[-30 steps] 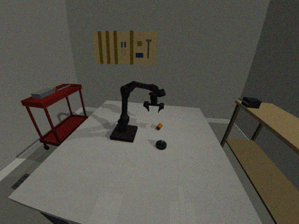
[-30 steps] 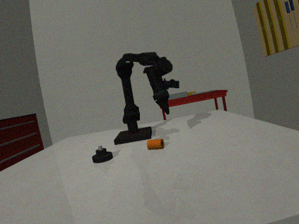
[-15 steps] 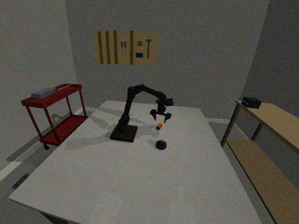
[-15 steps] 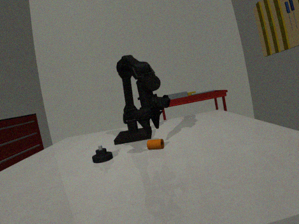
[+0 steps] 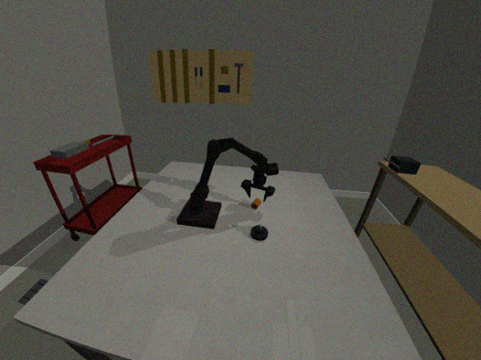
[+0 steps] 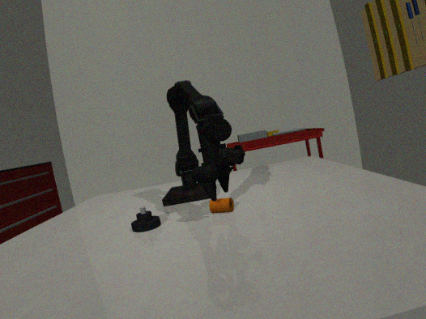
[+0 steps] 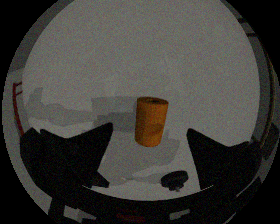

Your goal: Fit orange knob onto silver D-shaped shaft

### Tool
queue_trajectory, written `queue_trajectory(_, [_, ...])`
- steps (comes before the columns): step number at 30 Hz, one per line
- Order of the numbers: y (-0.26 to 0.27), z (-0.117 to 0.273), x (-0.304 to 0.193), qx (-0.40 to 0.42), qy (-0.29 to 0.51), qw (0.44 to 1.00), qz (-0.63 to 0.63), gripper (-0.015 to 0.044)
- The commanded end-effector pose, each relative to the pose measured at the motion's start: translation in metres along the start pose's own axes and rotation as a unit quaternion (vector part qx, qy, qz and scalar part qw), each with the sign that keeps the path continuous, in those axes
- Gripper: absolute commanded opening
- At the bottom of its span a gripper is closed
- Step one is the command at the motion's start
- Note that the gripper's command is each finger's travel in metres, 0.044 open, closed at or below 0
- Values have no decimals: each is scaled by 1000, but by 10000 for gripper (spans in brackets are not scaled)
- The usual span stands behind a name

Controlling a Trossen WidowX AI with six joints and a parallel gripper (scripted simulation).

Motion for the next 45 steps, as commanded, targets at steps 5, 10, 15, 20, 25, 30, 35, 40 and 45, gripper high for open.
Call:
queue_trajectory(5, [-1,-16,-1,1,5,1000,-3,440])
queue_trajectory(10, [-1,-24,-1,1,5,1000,-3,440])
queue_trajectory(15, [0,-32,-2,1,5,1000,-3,440])
queue_trajectory(20, [0,-38,-2,1,5,1000,-3,440])
queue_trajectory(25, [0,-38,-2,1,5,1000,-3,309])
queue_trajectory(30, [0,-38,-2,1,5,1000,-3,240])
queue_trajectory(35, [0,-38,-2,1,5,1000,-3,240])
queue_trajectory(40, [0,-38,-2,1,5,1000,-3,220])
queue_trajectory(45, [0,-38,-2,1,5,1000,-3,187])
Point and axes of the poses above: the point midway between the two fingers, 35 mm back from their tips, its own z axis back along the fingers, its own y axis across the jaws, x = y × z, the point moved 9 cm from there along z, back along the fingers, and after that the axes turned 5 degrees about -z, right-handed, at the moved point
